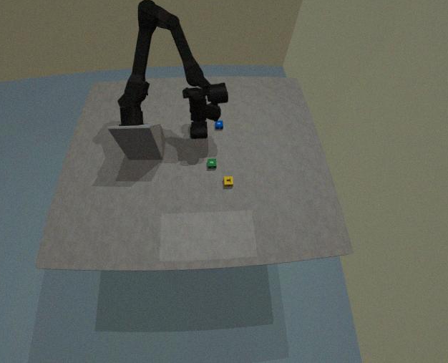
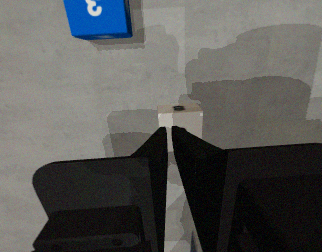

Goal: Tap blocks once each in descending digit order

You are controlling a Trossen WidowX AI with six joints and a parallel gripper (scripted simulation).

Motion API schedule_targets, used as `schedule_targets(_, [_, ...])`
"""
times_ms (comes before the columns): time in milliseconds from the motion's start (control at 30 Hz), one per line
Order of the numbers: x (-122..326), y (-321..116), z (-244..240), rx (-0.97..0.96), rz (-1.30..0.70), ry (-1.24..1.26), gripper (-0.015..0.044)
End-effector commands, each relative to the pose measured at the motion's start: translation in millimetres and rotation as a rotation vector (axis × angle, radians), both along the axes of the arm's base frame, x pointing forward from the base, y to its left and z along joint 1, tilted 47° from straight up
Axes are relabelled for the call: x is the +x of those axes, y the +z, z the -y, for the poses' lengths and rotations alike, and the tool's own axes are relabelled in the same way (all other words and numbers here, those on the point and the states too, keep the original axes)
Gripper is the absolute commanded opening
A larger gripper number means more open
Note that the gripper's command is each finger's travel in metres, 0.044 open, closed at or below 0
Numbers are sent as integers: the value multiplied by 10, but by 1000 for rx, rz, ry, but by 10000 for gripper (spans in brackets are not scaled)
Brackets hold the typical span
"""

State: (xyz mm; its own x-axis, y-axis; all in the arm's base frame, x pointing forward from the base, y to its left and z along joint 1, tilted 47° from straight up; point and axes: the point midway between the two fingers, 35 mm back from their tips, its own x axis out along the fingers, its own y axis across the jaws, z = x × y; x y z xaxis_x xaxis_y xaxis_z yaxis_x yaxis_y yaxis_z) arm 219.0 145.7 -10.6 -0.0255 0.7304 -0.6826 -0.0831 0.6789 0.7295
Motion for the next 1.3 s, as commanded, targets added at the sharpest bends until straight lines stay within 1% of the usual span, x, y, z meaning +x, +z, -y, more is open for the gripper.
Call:
schedule_targets(0, [8, 125, 142, -3, 0, -2, 20])
schedule_targets(200, [22, 216, 254, -6, -1, -2, 20])
schedule_targets(333, [51, 565, 646, -12, -1, -2, 20])
schedule_targets(400, [33, 702, 768, -7, -1, -2, 20])
schedule_targets(567, [29, 719, 783, -6, -1, -2, 20])
schedule_targets(633, [94, 700, 822, -8, -1, -2, 20])
schedule_targets(767, [448, 537, 1073, -17, 2, -5, 20])
schedule_targets(933, [834, 204, 1450, -24, 4, -6, 20])
schedule_targets(1100, [1102, -249, 1853, -24, 6, -5, 20])
schedule_targets(1267, [1224, -780, 2234, -18, 9, -2, 20])
